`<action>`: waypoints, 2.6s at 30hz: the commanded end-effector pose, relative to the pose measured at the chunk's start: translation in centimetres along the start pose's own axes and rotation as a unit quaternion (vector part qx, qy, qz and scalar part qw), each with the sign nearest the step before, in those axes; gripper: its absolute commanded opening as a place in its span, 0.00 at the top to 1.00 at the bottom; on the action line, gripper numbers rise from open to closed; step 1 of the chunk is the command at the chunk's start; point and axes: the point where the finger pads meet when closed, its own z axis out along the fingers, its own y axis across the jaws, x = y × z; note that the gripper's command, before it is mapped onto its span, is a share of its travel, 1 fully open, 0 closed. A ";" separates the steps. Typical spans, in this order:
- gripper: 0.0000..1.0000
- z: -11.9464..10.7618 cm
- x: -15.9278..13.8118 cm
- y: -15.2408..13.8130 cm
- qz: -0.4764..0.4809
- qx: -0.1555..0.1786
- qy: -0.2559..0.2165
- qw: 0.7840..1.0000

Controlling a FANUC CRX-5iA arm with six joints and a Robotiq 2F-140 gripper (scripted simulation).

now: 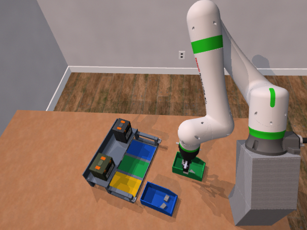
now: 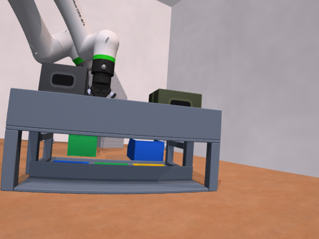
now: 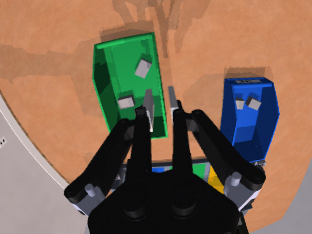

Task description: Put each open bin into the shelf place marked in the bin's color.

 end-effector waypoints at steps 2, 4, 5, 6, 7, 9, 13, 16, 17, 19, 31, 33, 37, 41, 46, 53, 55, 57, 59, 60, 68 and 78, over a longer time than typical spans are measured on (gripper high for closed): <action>0.85 0.3 0.0 0.0 0.000 0.000 0.000 1.000; 0.85 0.5 0.0 0.0 0.000 0.000 0.000 1.000; 0.85 0.6 0.0 0.0 0.000 0.000 0.000 1.000; 0.85 0.7 0.0 0.0 0.000 0.000 0.000 1.000; 0.85 0.9 0.0 0.0 0.000 0.000 0.000 1.000; 0.85 1.1 0.0 0.0 0.000 0.000 0.000 1.000; 0.85 1.7 0.0 0.0 0.000 0.000 0.000 1.000; 0.85 1.8 0.0 0.0 0.000 0.000 0.000 1.000; 0.85 1.9 0.0 0.0 0.000 0.000 0.000 1.000; 0.85 2.2 0.0 0.0 0.000 0.000 0.000 1.000; 0.85 3.4 0.0 0.0 0.000 0.000 0.000 1.000; 0.85 3.5 0.0 0.0 0.000 0.000 0.000 1.000; 0.85 3.8 0.0 0.0 0.000 0.000 0.000 1.000; 0.85 3.9 0.0 0.0 0.000 0.000 0.000 1.000; 0.85 3.9 0.0 0.0 0.000 0.000 0.000 1.000; 0.85 3.9 0.0 0.0 0.000 0.000 0.000 1.000; 0.85 3.9 0.0 0.0 0.000 0.000 0.000 1.000; 0.85 3.9 0.0 0.0 0.000 0.000 0.000 1.000; 1.00 3.9 0.0 0.0 0.000 0.000 0.000 1.000; 1.00 3.9 0.0 0.0 0.000 0.000 0.000 1.000; 1.00 3.9 0.0 0.0 0.000 0.000 0.000 1.000; 1.00 3.9 0.0 0.0 0.000 0.000 0.000 1.000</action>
